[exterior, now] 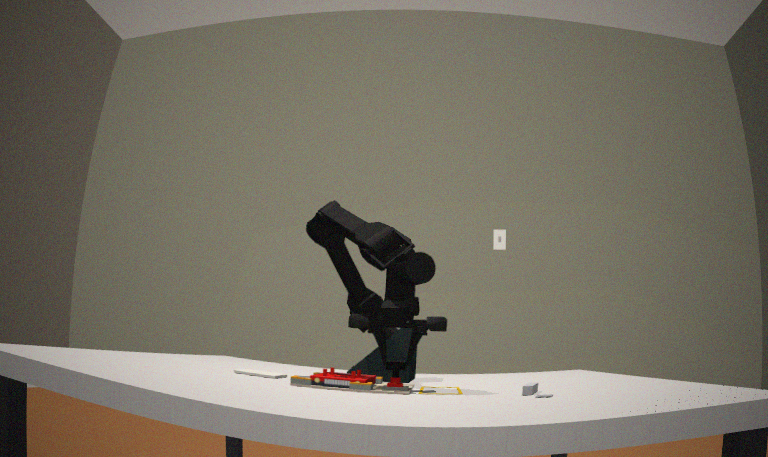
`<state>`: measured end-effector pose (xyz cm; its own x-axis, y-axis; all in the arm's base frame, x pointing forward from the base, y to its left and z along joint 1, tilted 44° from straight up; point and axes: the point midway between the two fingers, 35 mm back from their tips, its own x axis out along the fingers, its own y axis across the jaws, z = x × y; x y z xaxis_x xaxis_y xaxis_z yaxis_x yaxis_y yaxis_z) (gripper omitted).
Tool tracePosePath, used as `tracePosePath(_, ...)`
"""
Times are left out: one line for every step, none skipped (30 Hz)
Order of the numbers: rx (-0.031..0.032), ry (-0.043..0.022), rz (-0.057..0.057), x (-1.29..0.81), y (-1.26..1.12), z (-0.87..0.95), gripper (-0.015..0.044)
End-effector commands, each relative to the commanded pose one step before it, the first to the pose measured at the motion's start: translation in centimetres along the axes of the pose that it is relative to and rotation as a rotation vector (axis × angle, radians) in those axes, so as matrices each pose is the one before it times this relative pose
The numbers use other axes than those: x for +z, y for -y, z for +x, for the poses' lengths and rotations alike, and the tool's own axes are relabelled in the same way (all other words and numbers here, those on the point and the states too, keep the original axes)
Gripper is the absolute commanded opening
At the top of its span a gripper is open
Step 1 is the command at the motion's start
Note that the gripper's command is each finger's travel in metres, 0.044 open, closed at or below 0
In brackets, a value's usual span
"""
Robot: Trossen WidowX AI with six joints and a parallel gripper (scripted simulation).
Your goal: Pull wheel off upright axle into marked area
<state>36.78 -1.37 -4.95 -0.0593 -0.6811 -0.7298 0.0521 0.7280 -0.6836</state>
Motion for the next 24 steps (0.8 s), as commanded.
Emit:
tracePosePath(0.00149,0.00222,0.0035,0.015,-0.047,-0.258,0.0)
tracePosePath(0.0,0.00009,0.0,0.0,-0.001,-0.033,0.0)
tracePosePath(0.0,0.00009,0.0,0.0,-0.001,-0.033,0.0)
tracePosePath(0.0,0.00009,0.0,0.0,-0.001,-0.033,0.0)
tracePosePath(0.0,0.00009,0.0,0.0,-0.001,-0.033,0.0)
tracePosePath(0.0,0.00009,0.0,0.0,-0.001,-0.033,0.0)
tracePosePath(0.0,0.00009,0.0,0.0,-0.001,-0.033,0.0)
tracePosePath(0.0,0.00009,0.0,0.0,-0.001,-0.033,0.0)
tracePosePath(0.0,0.00009,0.0,0.0,-0.001,-0.033,0.0)
tracePosePath(0.0,0.00009,0.0,0.0,-0.001,-0.033,0.0)
tracePosePath(0.0,0.00009,0.0,0.0,-0.001,-0.033,0.0)
tracePosePath(0.0,0.00009,0.0,0.0,-0.001,-0.033,0.0)
tracePosePath(0.0,0.00009,0.0,0.0,-0.001,-0.033,0.0)
tracePosePath(-0.00001,0.00009,0.0,0.0,-0.001,-0.033,0.0)
tracePosePath(-0.00001,0.00009,0.0,0.0,-0.001,-0.033,0.0)
tracePosePath(-0.00001,0.00009,0.0,0.0,-0.001,-0.033,0.0)
tracePosePath(-0.00001,0.00009,0.0,0.0,-0.001,-0.033,0.0)
tracePosePath(-0.00001,0.00009,0.0,0.0,-0.001,-0.033,0.0)
tracePosePath(-0.00001,0.00009,0.0,0.0,-0.001,-0.033,0.0)
tracePosePath(-0.00001,0.00009,0.0,0.0,-0.001,-0.033,0.0)
tracePosePath(-0.00001,0.00009,0.0,0.0,0.0,-0.033,0.0)
tracePosePath(-0.00001,0.00009,0.0,0.0,0.0,-0.033,0.0)
tracePosePath(-0.00001,0.00009,0.0,0.0,0.0,-0.033,0.0)
tracePosePath(-0.00001,0.00009,0.0,0.0,0.0,-0.033,0.0)
